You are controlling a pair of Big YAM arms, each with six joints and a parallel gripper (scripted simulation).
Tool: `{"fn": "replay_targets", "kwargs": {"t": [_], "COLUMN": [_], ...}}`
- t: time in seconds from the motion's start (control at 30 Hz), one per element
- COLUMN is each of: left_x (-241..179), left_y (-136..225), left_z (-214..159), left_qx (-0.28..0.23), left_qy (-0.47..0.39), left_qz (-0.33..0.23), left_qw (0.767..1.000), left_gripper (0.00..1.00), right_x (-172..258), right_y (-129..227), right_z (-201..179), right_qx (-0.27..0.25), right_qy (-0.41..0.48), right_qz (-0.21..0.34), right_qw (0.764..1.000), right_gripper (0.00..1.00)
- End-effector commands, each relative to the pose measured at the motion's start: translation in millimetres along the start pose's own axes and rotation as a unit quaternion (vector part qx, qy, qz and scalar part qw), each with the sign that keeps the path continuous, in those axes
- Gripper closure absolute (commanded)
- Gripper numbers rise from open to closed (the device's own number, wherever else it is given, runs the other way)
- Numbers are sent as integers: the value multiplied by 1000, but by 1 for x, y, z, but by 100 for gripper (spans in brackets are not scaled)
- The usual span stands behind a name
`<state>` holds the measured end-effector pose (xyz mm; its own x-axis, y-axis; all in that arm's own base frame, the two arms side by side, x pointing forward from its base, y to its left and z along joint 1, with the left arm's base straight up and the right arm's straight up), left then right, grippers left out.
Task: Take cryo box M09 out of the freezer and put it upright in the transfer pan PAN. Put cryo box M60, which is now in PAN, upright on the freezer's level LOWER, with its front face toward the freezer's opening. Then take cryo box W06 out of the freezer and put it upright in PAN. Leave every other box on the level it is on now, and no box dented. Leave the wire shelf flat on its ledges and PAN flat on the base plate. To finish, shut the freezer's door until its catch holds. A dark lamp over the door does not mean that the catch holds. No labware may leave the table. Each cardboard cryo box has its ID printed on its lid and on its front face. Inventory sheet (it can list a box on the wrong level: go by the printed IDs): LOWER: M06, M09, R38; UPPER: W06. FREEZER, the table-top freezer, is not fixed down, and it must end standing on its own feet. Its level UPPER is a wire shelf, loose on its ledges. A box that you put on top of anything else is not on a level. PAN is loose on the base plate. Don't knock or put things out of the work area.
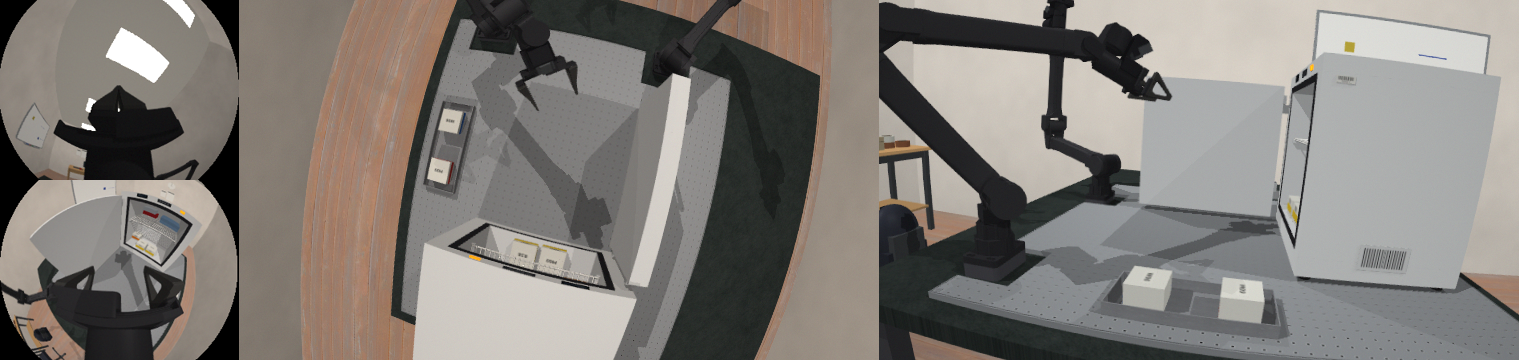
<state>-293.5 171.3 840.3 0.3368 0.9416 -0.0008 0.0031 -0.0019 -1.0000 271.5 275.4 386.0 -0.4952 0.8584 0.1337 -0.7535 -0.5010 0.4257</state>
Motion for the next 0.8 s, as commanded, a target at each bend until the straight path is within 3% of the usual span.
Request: {"fn": "replay_targets", "kwargs": {"t": [0.0,0.77], "left_x": [-3,-3], "left_y": [-4,-4], "left_z": [-15,-15], "left_qx": [16,16], "left_qy": [6,6], "left_qz": [-3,-3], "left_qw": [1000,1000], "left_gripper": [100,100], "right_x": [18,80], "right_y": [10,6], "right_z": [35,26], "right_qx": [-26,-31], "right_qy": [-25,-57], "right_qz": [10,-43], "right_qw": [999,997], "right_gripper": [0,0]}}
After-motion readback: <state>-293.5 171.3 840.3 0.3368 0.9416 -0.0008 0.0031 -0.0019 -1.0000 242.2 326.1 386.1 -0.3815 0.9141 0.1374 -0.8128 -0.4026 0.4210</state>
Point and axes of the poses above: on each arm, the point where the finger pads meet when closed, its own y axis back along the fingers, its own x axis across the jaws, z = x × y, the point moved 4 cm from there along y, back along the fingers, and after that the axes turned 10 degrees about -y, right-handed, at the moved point
